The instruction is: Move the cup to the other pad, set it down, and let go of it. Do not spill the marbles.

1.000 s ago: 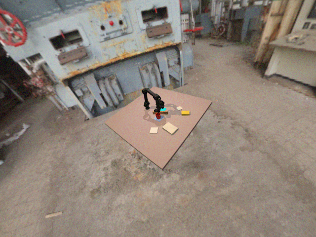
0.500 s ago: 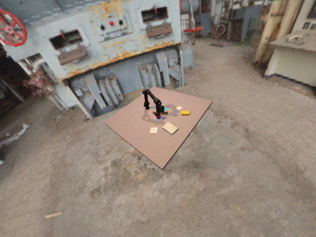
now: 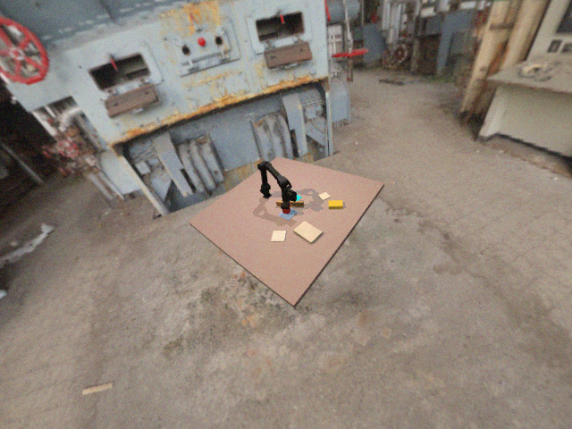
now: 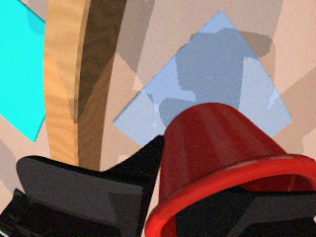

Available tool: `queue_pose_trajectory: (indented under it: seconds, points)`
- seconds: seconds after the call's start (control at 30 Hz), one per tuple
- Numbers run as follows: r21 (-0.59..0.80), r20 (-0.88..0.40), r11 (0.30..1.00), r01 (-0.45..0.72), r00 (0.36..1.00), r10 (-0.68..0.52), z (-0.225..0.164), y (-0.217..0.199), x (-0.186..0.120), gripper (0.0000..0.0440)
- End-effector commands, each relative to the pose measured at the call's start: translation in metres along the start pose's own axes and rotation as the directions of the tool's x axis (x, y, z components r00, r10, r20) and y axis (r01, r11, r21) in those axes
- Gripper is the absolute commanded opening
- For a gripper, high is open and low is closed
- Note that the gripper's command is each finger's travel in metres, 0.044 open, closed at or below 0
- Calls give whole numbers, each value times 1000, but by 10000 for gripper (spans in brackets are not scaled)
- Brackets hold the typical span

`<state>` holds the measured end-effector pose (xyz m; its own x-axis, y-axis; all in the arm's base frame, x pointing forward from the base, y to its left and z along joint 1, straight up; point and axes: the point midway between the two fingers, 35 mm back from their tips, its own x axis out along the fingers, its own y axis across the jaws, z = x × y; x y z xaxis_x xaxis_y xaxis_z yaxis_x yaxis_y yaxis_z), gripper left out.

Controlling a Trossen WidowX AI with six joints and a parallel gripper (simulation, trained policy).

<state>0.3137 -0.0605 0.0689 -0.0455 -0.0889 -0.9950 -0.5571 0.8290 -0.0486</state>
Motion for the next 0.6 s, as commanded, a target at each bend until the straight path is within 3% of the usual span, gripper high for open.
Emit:
queue_pose_trajectory:
  seconds: [0.0,0.57]
  points:
    - [-25,10,1000,-2,1000,3,1,3,-8,0]
    - [-119,48,993,16,999,-10,15,28,-46,0]
